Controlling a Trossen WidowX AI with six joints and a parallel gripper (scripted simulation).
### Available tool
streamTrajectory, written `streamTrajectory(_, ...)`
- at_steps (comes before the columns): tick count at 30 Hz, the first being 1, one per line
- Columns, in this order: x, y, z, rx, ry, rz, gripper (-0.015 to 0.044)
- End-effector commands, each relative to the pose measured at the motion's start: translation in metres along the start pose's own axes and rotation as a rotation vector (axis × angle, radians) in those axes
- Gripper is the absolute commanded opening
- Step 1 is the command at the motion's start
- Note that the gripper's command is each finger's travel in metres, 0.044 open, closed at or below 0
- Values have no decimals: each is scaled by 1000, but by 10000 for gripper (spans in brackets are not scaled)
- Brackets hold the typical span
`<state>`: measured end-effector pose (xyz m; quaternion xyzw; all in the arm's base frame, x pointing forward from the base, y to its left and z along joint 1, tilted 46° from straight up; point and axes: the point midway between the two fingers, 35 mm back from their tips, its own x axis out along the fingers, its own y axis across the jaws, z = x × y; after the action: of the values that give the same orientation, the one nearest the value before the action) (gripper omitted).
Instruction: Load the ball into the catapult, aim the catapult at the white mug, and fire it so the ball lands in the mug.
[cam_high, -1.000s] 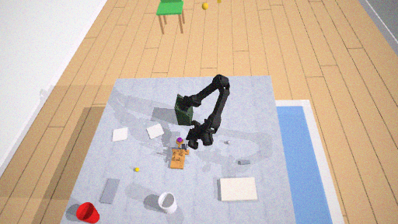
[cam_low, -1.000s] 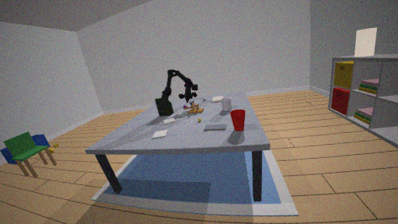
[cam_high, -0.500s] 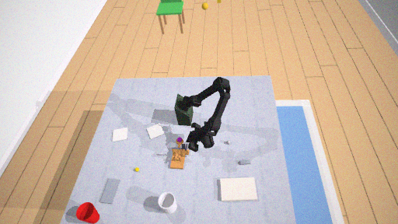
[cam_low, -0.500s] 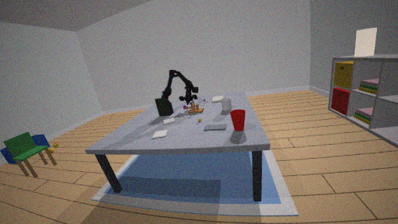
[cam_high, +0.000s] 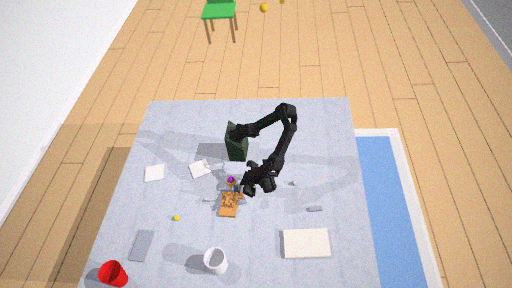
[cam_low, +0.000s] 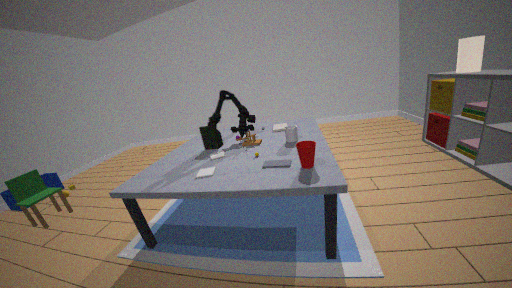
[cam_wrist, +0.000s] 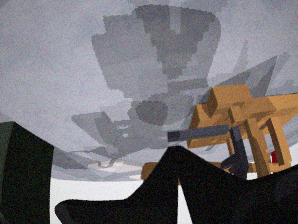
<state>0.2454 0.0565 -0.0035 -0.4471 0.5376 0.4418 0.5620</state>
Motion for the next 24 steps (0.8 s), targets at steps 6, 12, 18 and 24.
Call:
streamTrajectory(6, 13, 3, 9, 6, 6, 1, 0)
streamTrajectory(12, 25, 4, 20, 6, 6, 2, 0)
streamTrajectory(18, -50, -4, -2, 2, 2, -4, 0)
streamTrajectory(24, -105, 6, -23, -1, 1, -7, 0)
